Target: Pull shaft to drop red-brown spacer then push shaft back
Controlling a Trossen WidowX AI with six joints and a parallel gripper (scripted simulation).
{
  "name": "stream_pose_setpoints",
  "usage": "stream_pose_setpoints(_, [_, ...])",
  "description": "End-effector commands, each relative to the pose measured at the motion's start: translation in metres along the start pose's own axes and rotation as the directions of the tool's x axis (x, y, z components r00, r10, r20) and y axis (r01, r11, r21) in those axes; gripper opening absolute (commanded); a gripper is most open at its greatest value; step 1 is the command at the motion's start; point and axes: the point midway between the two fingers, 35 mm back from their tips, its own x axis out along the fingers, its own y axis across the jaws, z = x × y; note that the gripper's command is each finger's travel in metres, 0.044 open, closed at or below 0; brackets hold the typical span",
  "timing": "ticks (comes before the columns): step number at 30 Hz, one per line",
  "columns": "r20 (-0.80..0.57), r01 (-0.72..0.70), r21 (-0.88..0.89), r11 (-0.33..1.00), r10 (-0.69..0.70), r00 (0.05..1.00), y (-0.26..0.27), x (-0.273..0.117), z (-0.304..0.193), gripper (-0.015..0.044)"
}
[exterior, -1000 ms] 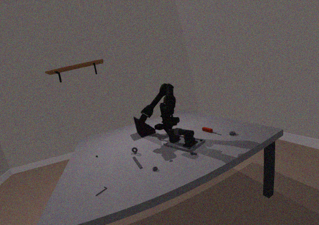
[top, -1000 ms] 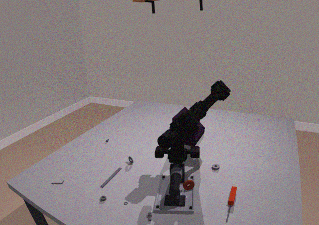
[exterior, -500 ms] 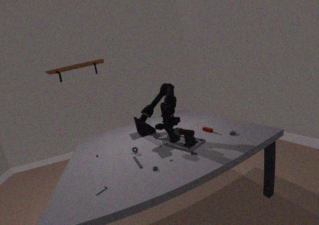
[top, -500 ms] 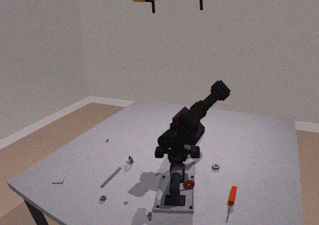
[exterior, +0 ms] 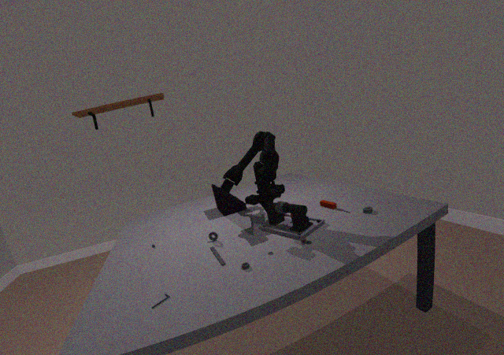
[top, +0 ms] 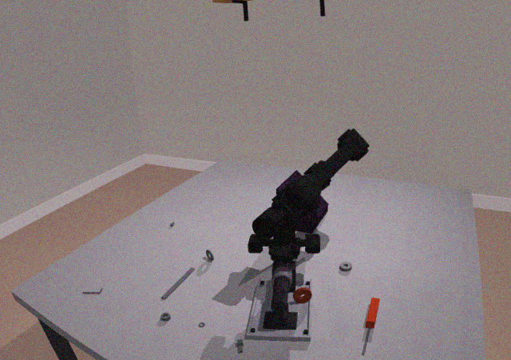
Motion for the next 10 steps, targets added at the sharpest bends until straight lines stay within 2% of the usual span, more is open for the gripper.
stream_pose_setpoints(1, [0.0,0.0,0.0,1.0,0.0,1.0,0.0,0.0,0.0,0.0053])
stream_pose_setpoints(10, [0.0,0.0,0.0,1.0,0.0,1.0,0.0,0.0,0.0,0.0289])
